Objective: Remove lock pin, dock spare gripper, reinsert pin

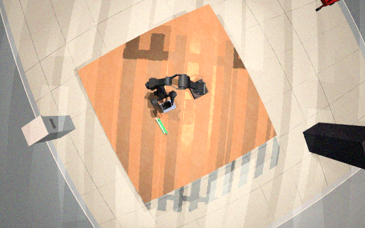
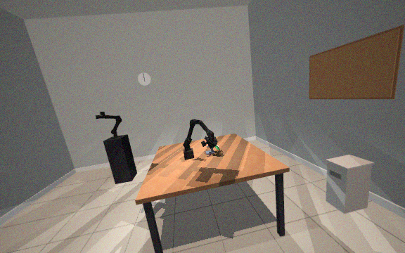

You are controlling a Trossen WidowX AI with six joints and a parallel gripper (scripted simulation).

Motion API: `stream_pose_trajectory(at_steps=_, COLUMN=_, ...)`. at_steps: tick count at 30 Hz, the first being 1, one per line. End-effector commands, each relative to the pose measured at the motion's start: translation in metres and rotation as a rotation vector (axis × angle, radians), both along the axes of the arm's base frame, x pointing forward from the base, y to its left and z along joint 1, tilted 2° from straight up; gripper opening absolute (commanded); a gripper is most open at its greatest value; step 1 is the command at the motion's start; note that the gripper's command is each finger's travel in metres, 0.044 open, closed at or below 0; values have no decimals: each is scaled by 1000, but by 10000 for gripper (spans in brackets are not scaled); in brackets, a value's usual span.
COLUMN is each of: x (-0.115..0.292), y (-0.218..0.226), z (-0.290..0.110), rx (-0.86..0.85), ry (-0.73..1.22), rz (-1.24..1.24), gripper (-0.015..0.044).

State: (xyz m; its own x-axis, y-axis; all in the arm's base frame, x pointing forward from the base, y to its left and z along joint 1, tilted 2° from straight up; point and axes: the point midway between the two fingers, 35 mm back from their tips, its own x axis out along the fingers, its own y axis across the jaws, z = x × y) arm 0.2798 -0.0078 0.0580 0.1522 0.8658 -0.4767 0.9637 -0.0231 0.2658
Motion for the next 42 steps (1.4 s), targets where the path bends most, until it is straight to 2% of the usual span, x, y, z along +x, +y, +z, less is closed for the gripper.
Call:
stream_pose_trajectory(at_steps=1, x=-2, y=0, z=9, rx=-2, ry=-4, rz=1, gripper=440)
stream_pose_trajectory(at_steps=42, x=-33, y=10, z=85, rx=58, ry=89, rz=-26, gripper=440)
